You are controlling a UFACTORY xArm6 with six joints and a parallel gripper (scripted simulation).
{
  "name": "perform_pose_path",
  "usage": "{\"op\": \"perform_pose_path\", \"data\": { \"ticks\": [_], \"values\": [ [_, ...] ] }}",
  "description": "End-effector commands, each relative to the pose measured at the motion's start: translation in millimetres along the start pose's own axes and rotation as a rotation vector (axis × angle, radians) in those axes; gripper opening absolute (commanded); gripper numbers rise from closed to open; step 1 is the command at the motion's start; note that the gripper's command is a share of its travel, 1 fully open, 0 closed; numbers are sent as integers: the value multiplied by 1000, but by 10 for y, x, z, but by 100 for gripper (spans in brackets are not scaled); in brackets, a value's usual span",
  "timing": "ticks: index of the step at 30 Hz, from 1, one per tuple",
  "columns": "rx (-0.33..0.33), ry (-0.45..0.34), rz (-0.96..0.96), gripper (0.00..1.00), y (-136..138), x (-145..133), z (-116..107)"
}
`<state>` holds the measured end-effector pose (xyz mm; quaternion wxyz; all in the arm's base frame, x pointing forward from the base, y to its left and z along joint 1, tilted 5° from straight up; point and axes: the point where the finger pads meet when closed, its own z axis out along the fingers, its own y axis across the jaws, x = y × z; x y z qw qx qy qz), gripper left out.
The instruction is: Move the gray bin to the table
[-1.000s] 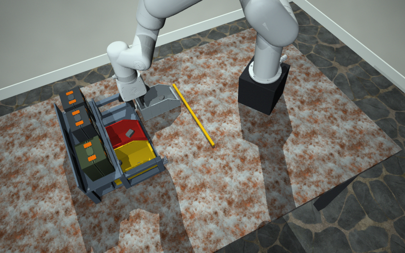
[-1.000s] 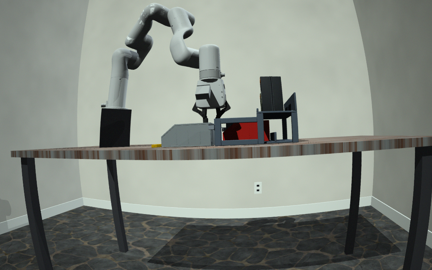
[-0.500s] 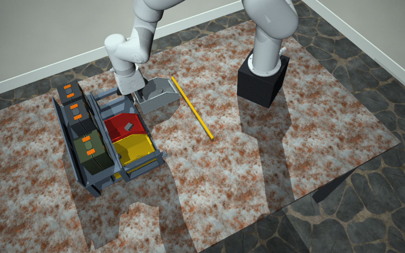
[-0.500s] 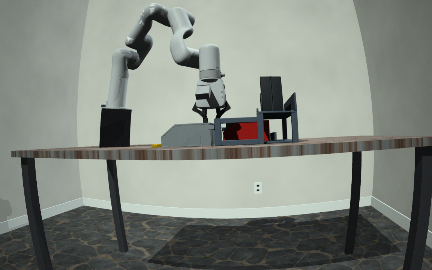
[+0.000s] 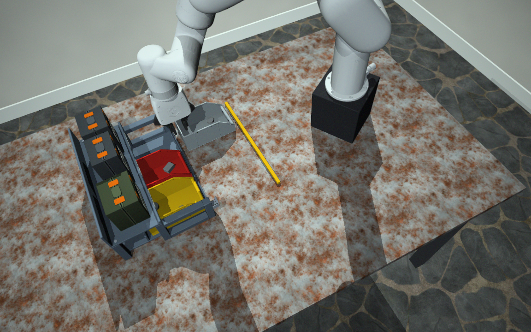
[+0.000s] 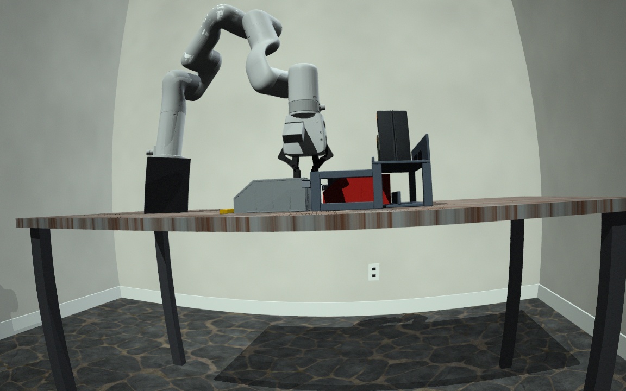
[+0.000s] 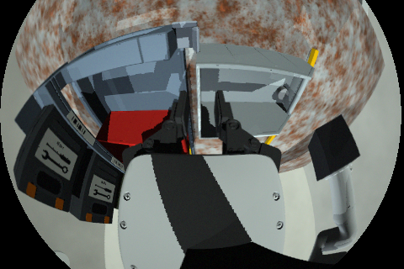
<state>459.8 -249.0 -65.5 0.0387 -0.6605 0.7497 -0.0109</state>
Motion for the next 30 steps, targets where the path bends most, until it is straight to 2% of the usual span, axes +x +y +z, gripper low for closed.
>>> {"op": "perform_pose_path", "data": {
  "ticks": [1,2,14,19,30],
  "values": [
    [9,4,0,33,-33,13,-428],
    [9,4,0,33,-32,13,-538],
    [9,4,0,33,-32,13,-538],
    [9,4,0,33,-35,14,-789],
    [9,4,0,33,-35,14,-789]
  ]
}}
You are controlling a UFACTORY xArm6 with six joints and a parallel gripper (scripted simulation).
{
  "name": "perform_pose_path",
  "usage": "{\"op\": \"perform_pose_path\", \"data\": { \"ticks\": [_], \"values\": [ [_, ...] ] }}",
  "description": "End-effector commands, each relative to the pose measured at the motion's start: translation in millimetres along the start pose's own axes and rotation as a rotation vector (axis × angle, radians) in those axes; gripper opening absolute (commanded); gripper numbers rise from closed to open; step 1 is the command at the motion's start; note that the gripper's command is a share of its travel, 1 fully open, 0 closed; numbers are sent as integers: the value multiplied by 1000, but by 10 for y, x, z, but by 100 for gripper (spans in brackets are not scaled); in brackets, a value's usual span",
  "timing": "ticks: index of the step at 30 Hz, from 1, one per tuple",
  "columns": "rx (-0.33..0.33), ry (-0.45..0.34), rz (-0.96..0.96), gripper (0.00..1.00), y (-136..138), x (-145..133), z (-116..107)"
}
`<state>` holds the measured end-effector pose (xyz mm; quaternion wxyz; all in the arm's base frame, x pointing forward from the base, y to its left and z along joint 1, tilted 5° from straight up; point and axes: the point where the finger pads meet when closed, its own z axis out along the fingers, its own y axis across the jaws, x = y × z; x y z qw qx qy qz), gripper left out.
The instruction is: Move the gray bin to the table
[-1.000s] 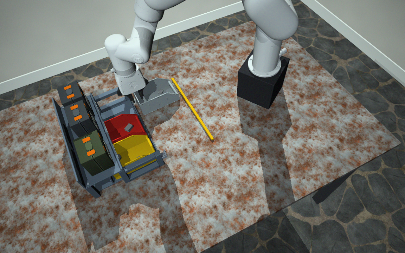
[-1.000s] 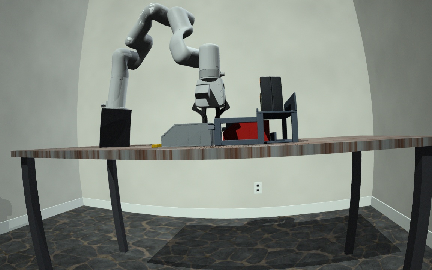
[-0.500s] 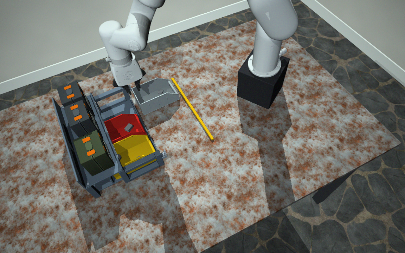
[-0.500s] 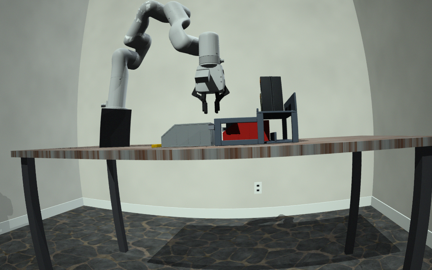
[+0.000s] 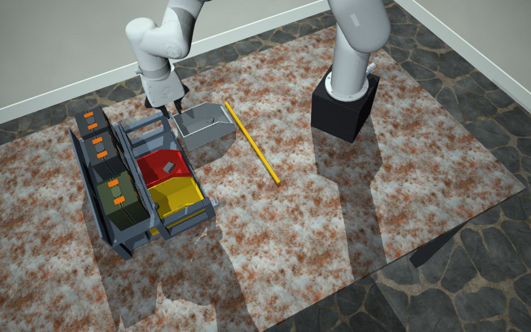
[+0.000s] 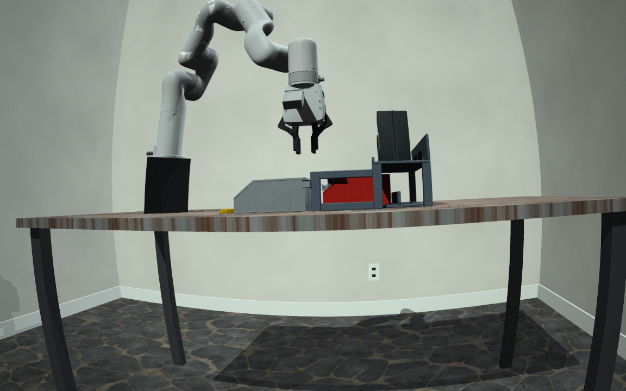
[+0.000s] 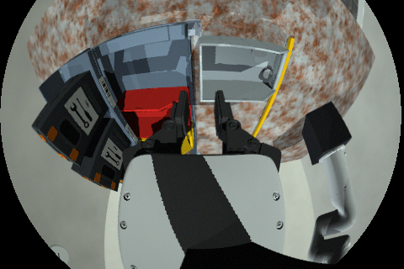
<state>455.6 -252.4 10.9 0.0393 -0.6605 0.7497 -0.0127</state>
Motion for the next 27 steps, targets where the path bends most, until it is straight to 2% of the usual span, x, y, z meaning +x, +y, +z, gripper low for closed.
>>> {"op": "perform_pose_path", "data": {
  "ticks": [1,6,27],
  "values": [
    [5,2,0,33,-21,8,-23],
    [5,2,0,33,-22,9,74],
    [5,2,0,33,-19,8,126]
  ]
}}
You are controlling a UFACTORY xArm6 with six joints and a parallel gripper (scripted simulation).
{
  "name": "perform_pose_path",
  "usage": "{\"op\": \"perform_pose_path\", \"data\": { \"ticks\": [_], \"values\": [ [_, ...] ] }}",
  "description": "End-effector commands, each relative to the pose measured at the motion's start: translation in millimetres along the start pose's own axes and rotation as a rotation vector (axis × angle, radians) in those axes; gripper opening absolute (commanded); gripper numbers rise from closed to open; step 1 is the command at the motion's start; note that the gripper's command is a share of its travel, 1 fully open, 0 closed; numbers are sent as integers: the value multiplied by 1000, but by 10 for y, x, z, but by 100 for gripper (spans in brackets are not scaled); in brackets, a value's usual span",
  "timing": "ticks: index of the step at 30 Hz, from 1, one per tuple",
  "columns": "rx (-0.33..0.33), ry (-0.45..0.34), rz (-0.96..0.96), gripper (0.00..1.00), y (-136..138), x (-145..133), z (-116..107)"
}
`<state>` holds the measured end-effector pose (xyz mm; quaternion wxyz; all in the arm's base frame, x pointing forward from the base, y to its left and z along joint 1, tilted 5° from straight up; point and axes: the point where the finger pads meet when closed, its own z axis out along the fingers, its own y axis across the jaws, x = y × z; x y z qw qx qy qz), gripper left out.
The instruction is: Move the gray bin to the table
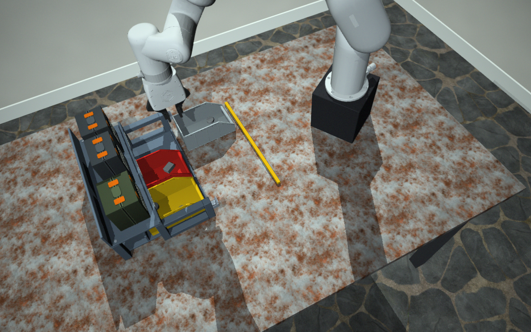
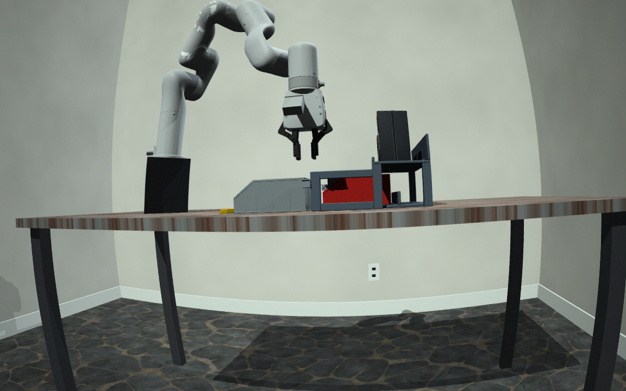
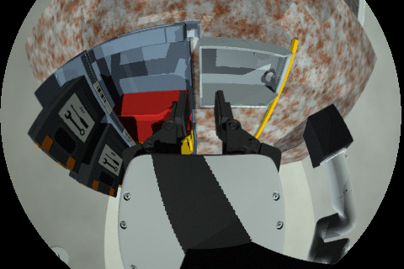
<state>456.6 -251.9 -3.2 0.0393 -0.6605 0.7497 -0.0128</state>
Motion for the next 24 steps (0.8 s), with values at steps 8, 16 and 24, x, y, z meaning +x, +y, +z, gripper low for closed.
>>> {"op": "perform_pose_path", "data": {
  "ticks": [8,16,24],
  "values": [
    [5,2,0,33,-20,8,-15],
    [5,2,0,33,-19,7,10],
    [5,2,0,33,-19,7,10]
  ]
}}
